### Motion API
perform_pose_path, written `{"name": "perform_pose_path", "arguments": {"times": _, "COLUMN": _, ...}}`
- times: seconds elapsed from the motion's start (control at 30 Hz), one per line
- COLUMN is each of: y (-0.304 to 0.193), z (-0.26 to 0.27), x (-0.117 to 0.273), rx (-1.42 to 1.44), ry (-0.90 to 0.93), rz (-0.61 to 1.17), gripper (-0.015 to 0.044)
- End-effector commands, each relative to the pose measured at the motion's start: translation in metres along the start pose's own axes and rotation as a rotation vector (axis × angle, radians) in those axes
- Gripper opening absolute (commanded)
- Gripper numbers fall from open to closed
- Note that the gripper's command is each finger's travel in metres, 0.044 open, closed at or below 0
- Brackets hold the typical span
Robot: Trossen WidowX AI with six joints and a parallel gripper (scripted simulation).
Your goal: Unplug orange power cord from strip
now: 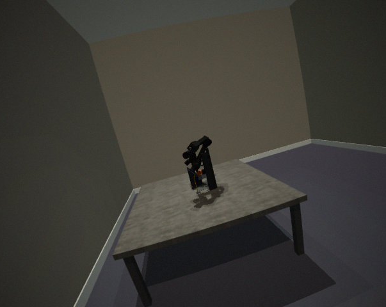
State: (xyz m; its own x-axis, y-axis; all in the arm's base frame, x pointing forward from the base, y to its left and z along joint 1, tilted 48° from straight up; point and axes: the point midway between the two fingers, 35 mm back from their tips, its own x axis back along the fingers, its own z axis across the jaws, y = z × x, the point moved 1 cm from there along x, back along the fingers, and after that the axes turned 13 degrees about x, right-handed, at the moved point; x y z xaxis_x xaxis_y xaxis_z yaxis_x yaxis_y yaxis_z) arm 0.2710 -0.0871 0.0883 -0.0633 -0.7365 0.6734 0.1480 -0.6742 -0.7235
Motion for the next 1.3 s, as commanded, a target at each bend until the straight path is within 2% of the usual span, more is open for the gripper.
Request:
{"name": "perform_pose_path", "arguments": {"times": 0.0, "y": -0.009, "z": 0.002, "x": 0.002, "rx": 0.000, "ry": 0.008, "rz": -0.002, "gripper": 0.0160}}
{"name": "perform_pose_path", "arguments": {"times": 0.63, "y": -0.009, "z": 0.002, "x": -0.010, "rx": 0.000, "ry": 0.008, "rz": -0.002, "gripper": 0.0160}}
{"name": "perform_pose_path", "arguments": {"times": 0.77, "y": -0.008, "z": 0.001, "x": -0.009, "rx": 0.002, "ry": 0.001, "rz": -0.001, "gripper": 0.0055}}
{"name": "perform_pose_path", "arguments": {"times": 1.03, "y": -0.008, "z": 0.001, "x": -0.009, "rx": 0.002, "ry": 0.001, "rz": -0.001, "gripper": 0.0002}}
{"name": "perform_pose_path", "arguments": {"times": 1.27, "y": -0.001, "z": 0.001, "x": -0.008, "rx": 0.002, "ry": 0.002, "rz": -0.002, "gripper": 0.0000}}
